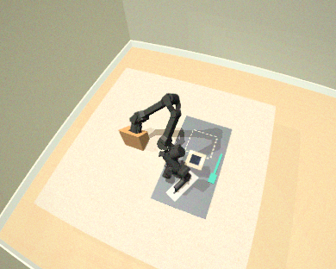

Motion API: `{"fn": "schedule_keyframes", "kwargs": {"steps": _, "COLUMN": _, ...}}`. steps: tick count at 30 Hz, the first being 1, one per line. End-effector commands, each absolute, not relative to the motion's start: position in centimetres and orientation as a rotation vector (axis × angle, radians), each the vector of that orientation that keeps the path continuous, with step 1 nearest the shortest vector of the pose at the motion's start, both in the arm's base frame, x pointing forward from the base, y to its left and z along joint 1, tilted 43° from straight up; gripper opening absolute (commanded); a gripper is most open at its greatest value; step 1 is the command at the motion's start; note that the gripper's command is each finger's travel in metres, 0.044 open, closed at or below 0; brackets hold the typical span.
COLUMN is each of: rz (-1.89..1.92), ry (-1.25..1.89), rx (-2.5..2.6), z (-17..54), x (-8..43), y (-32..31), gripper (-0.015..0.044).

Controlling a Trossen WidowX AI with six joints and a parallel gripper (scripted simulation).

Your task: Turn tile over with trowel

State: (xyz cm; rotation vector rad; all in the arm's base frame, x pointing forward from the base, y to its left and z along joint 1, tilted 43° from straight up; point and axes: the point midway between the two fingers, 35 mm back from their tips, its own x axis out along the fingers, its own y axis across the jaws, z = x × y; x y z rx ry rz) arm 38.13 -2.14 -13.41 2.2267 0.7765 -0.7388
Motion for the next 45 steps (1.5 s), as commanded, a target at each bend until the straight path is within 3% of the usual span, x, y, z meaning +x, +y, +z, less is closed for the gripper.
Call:
{"fn": "schedule_keyframes", "kwargs": {"steps": 1, "rz": -0.734, "ry": 0.766, "rx": 2.229, "z": -13.8, "x": 38.9, "y": -2.0, "gripper": 0.0300}}
{"fn": "schedule_keyframes", "kwargs": {"steps": 12, "rz": -0.733, "ry": 0.765, "rx": 2.230, "z": -14.9, "x": 39.9, "y": -1.4, "gripper": 0.0300}}
{"fn": "schedule_keyframes", "kwargs": {"steps": 17, "rz": -0.733, "ry": 0.765, "rx": 2.230, "z": -14.9, "x": 39.9, "y": -1.4, "gripper": 0.0169}}
{"fn": "schedule_keyframes", "kwargs": {"steps": 40, "rz": -0.733, "ry": 0.765, "rx": 2.230, "z": -14.8, "x": 39.9, "y": -1.5, "gripper": 0.0000}}
{"fn": "schedule_keyframes", "kwargs": {"steps": 45, "rz": -0.735, "ry": 0.765, "rx": 2.227, "z": -13.0, "x": 40.3, "y": -3.3, "gripper": 0.0000}}
